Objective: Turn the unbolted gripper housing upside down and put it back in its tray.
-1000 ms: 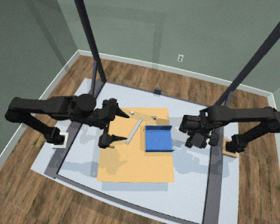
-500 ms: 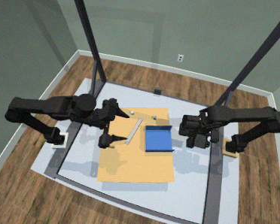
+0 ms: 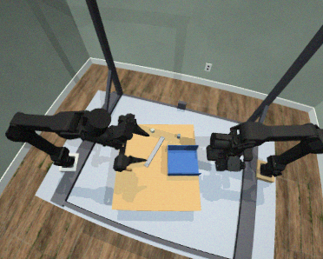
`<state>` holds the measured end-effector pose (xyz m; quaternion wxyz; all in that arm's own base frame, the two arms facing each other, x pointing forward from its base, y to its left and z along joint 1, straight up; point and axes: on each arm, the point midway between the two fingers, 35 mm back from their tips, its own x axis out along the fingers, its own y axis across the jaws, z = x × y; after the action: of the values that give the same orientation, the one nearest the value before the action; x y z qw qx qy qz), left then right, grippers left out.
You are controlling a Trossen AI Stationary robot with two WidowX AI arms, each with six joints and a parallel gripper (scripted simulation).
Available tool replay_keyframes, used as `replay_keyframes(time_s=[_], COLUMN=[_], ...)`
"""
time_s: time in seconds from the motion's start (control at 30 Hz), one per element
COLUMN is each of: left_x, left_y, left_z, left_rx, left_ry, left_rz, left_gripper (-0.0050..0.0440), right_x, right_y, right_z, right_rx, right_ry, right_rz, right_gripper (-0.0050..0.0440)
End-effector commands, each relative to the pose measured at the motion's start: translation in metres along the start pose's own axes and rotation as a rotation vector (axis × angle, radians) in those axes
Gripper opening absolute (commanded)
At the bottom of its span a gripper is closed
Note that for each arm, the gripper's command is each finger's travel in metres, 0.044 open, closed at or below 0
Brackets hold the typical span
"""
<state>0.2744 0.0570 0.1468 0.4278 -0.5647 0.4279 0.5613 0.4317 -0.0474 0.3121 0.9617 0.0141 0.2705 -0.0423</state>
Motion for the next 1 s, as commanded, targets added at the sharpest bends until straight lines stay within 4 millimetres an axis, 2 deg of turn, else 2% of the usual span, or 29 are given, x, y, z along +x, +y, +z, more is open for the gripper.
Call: replay_keyframes(time_s=[0.0, 0.27, 0.97], left_x=[-0.0054, -0.0054, -0.0034], left_y=[-0.0013, 0.0001, 0.0081], left_z=[0.0001, 0.0001, -0.0003], left_rx=[-0.035, -0.035, -0.035], left_ry=[-0.002, -0.003, -0.008], left_rz=[-0.019, -0.077, -0.398], left_gripper=[0.0114, 0.0114, 0.0114], right_x=[-0.0099, -0.0099, -0.0099], right_y=[0.0001, 0.0001, 0.0001], right_z=[0.0097, 0.0097, 0.0097], right_rx=[-0.005, -0.005, -0.005], right_ry=[-0.031, -0.031, -0.031], right_rz=[-0.002, -0.002, -0.002], right_gripper=[0.0437, 0.0437, 0.0437])
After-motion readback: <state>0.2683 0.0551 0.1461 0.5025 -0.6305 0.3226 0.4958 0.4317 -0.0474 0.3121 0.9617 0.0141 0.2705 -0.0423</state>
